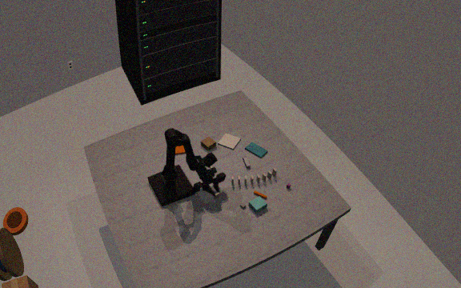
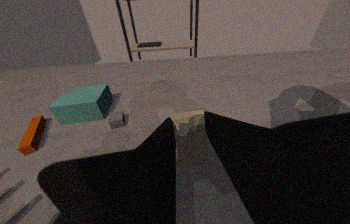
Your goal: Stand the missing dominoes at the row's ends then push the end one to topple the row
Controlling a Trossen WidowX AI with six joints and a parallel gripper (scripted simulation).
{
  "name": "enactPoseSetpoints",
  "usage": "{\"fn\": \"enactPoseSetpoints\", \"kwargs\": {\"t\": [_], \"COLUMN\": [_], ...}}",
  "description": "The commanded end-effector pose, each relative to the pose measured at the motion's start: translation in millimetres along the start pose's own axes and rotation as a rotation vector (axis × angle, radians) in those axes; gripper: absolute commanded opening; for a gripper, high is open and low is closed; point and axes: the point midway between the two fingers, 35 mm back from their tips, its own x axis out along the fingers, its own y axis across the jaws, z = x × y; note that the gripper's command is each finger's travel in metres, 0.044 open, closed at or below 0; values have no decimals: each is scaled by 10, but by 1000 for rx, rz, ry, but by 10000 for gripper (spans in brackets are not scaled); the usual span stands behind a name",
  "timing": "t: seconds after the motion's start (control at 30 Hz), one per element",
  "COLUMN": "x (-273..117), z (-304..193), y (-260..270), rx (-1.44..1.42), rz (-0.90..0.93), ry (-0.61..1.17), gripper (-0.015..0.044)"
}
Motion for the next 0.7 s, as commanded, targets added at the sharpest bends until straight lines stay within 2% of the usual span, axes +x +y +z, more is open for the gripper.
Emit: {"fn": "enactPoseSetpoints", "kwargs": {"t": [0.0,0.13,0.67], "x": [-111,-175,-175], "z": [41,72,72], "y": [-121,-201,-201], "rx": [44,74,74], "rz": [-7,-12,-12], "ry": [-92,-144,-144], "gripper": [107,107,107]}}
